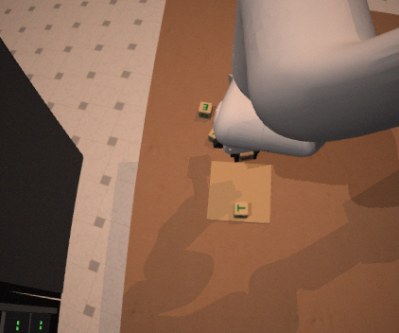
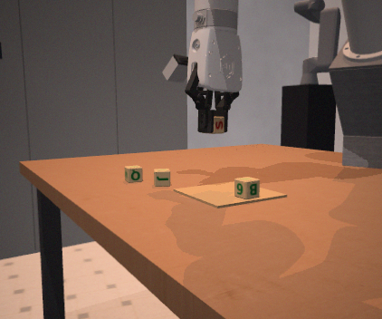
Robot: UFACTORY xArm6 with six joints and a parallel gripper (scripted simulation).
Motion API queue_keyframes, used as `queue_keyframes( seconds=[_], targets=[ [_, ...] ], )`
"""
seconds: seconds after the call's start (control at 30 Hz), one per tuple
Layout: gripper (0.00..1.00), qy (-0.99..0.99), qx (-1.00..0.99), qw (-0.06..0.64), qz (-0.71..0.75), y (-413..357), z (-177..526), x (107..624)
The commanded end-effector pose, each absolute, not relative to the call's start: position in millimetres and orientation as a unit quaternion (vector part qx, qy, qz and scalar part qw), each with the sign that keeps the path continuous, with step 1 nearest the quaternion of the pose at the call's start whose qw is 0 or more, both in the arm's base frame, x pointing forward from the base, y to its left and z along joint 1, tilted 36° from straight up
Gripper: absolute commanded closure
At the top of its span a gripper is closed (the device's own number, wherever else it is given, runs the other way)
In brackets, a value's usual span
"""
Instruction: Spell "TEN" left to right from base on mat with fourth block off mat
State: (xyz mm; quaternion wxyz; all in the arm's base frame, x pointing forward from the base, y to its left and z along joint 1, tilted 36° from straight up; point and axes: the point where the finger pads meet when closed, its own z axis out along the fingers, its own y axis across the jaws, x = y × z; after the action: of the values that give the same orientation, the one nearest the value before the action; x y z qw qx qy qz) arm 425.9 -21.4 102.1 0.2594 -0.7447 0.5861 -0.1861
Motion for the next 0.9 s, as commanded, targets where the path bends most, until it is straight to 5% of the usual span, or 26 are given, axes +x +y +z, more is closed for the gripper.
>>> queue_keyframes(
  seconds=[0.0, 0.87],
  targets=[
    [0.73, 0.636, -0.707, 0.265, -0.156, -23.5, 102.3, 426.0],
    [0.73, 0.657, -0.688, 0.27, -0.148, -23.7, 99.0, 428.0]
  ],
)
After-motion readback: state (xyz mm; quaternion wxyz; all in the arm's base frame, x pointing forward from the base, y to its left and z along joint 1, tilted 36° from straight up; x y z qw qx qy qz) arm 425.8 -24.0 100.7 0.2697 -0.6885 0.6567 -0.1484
